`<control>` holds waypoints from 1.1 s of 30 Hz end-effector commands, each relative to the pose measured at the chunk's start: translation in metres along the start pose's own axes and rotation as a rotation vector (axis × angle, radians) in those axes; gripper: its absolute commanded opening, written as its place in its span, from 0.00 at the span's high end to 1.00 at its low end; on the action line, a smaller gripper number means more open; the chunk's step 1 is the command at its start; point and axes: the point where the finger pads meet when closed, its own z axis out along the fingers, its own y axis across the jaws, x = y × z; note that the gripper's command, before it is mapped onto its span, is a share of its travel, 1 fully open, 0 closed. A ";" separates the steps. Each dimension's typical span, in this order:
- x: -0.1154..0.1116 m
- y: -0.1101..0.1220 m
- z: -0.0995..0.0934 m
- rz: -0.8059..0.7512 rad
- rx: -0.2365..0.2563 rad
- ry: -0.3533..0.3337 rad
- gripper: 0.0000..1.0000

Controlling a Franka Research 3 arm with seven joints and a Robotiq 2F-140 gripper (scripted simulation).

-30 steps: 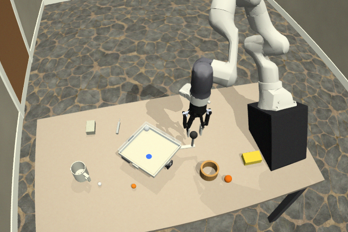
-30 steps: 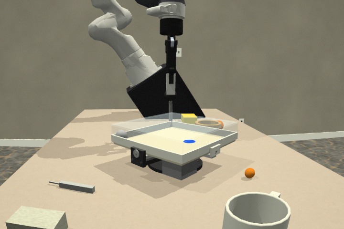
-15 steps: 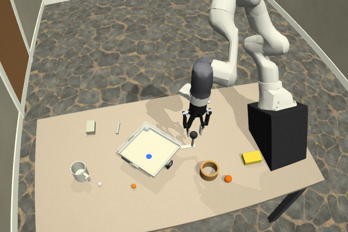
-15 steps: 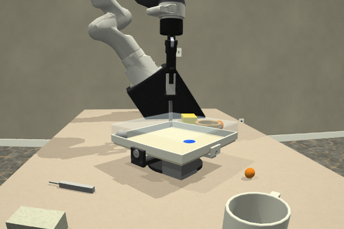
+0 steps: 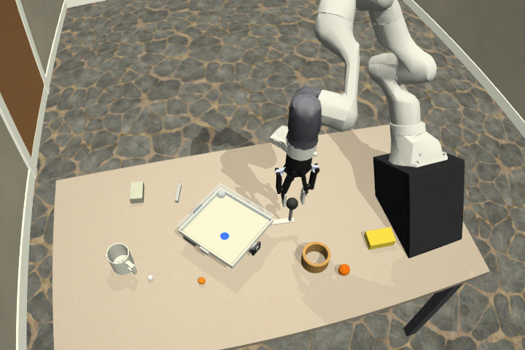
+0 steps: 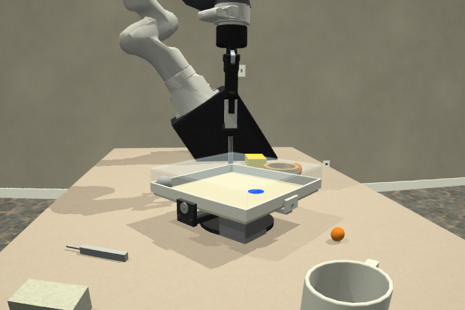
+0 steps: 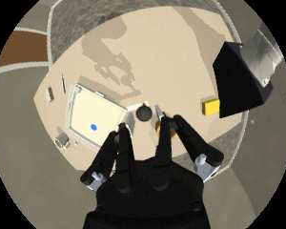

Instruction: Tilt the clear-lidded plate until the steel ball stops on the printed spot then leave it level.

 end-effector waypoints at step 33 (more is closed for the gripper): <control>0.000 0.000 0.021 0.001 0.002 0.001 0.64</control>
